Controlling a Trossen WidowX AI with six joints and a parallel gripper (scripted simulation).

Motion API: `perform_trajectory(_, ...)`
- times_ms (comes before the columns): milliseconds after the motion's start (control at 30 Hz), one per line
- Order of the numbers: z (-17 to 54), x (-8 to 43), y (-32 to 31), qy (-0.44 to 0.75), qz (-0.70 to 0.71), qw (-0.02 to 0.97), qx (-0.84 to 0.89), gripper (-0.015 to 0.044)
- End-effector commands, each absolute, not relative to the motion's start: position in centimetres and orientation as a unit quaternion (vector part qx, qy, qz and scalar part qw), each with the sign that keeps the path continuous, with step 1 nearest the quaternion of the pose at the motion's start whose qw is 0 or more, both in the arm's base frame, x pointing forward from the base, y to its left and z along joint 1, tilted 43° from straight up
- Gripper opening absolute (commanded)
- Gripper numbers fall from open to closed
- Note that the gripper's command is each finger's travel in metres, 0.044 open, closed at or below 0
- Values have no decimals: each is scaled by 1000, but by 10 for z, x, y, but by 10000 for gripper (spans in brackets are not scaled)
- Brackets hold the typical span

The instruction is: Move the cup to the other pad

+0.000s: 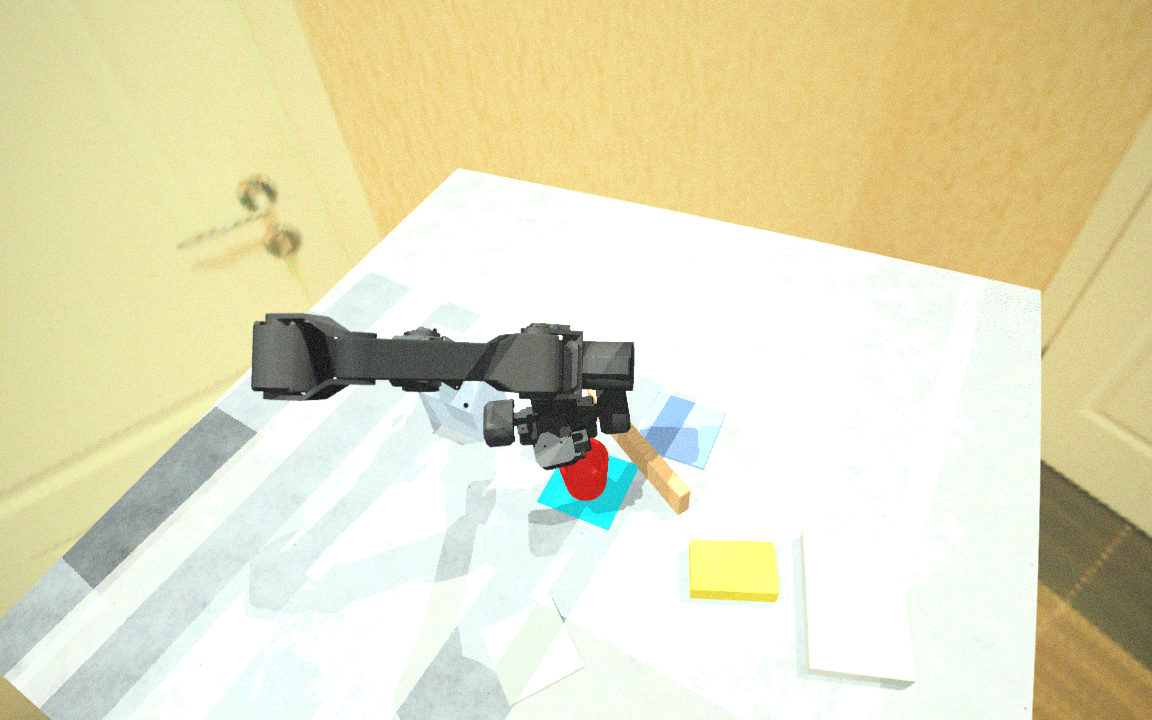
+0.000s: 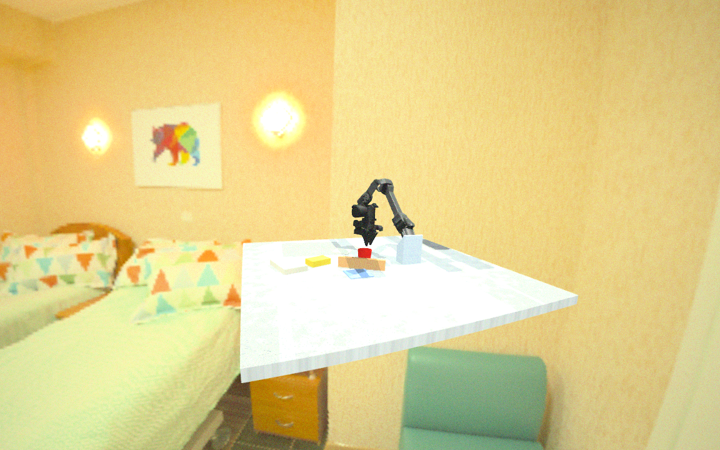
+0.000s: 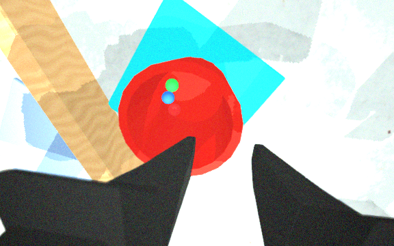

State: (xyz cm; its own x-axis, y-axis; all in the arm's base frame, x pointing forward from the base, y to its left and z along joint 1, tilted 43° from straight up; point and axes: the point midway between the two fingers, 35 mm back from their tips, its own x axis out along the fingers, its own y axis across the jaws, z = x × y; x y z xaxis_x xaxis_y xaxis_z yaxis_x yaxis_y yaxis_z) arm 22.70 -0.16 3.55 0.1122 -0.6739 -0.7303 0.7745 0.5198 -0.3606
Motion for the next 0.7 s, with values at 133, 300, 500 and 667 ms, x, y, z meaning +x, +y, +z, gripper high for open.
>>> perform_trajectory(133,35,227,-2,455,-487,743,55,312)
perform_trajectory(300,39,227,2,456,-487,743,56,440)
perform_trajectory(500,55,225,19,456,-486,743,58,440)
perform_trajectory(667,69,223,32,456,-486,743,59,440)
